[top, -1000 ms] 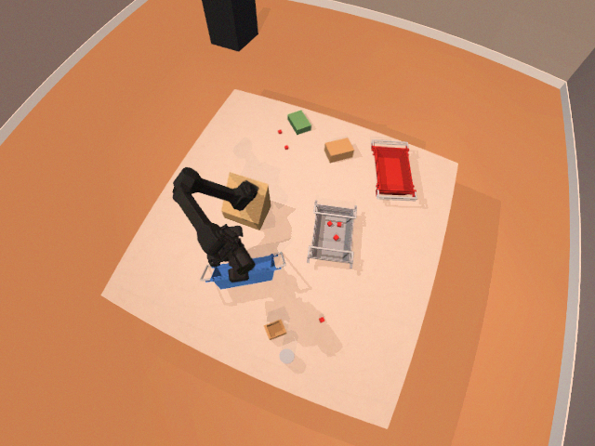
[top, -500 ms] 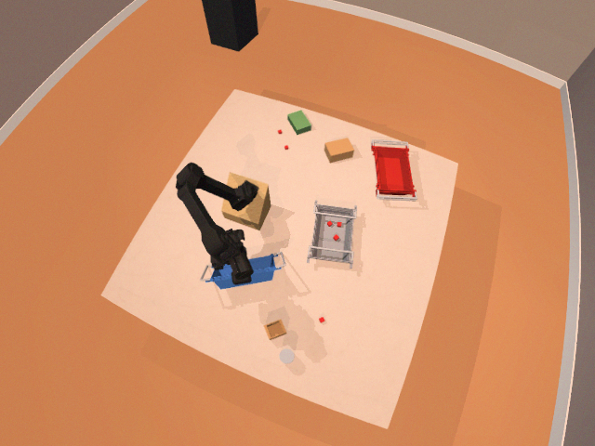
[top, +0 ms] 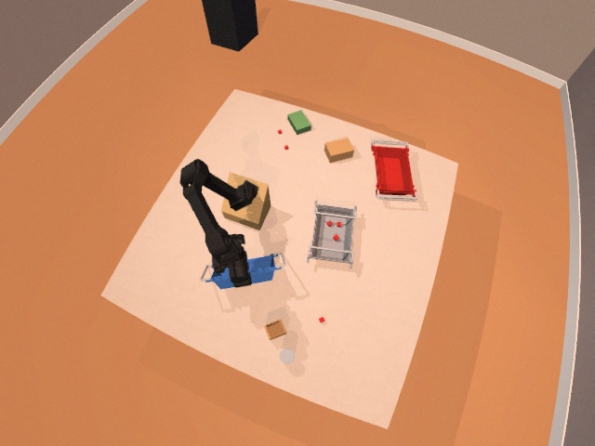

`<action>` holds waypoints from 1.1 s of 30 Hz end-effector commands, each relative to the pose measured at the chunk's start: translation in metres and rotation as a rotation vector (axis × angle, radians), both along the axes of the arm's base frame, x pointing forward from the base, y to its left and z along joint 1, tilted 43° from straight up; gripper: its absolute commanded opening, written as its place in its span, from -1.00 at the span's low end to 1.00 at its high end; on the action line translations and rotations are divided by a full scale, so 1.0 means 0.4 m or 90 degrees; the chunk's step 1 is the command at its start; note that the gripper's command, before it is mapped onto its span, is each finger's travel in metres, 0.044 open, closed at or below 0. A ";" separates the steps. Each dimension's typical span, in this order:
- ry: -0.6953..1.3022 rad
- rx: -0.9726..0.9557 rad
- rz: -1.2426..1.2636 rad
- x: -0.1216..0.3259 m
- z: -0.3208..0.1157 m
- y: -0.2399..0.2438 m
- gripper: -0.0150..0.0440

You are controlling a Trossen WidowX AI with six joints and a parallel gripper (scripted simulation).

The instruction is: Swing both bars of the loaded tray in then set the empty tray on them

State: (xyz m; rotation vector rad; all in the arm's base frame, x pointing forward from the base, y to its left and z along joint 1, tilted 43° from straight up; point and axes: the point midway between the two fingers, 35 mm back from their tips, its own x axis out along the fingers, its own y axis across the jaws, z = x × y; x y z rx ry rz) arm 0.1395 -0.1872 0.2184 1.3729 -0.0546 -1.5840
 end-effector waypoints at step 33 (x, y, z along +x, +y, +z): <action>-0.001 0.000 0.002 0.056 0.144 0.009 -0.49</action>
